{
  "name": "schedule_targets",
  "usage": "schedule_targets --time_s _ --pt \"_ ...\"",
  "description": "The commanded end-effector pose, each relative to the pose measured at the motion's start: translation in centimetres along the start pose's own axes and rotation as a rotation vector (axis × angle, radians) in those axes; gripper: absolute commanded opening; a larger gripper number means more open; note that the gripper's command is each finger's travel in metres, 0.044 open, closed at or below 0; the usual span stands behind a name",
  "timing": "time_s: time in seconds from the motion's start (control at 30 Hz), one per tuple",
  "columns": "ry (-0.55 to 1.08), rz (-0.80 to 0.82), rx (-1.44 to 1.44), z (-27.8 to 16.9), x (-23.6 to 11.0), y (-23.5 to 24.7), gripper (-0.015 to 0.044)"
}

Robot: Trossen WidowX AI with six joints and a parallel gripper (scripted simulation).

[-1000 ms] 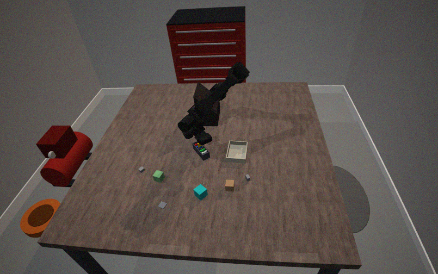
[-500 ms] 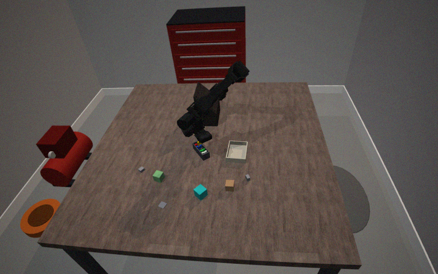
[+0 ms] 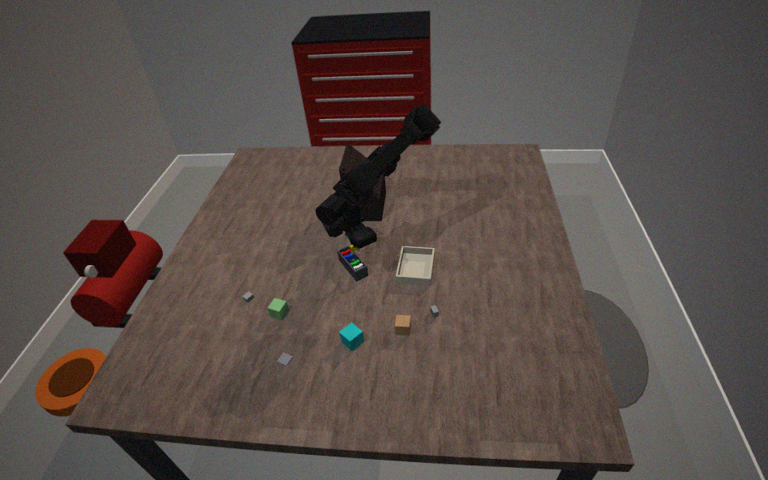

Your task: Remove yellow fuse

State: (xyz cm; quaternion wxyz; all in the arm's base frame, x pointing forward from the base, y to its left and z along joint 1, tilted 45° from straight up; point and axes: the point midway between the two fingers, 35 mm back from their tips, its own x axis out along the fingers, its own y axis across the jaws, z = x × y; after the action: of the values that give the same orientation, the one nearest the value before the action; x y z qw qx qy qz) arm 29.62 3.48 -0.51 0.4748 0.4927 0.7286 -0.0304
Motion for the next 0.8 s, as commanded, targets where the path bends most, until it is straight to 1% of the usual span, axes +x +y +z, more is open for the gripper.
schedule_targets --time_s 0.0,0.33,0.63,0.77 --pt "-0.010 -0.001 -0.009 -1.8 -0.2 2.4 0.0000" --pt "-0.013 0.000 -0.009 -7.7 -0.2 7.2 0.0000" --pt "0.007 0.012 -0.011 -13.9 -0.3 10.2 0.0000" --pt "0.009 0.013 -0.011 -14.4 -0.3 10.4 0.0000"
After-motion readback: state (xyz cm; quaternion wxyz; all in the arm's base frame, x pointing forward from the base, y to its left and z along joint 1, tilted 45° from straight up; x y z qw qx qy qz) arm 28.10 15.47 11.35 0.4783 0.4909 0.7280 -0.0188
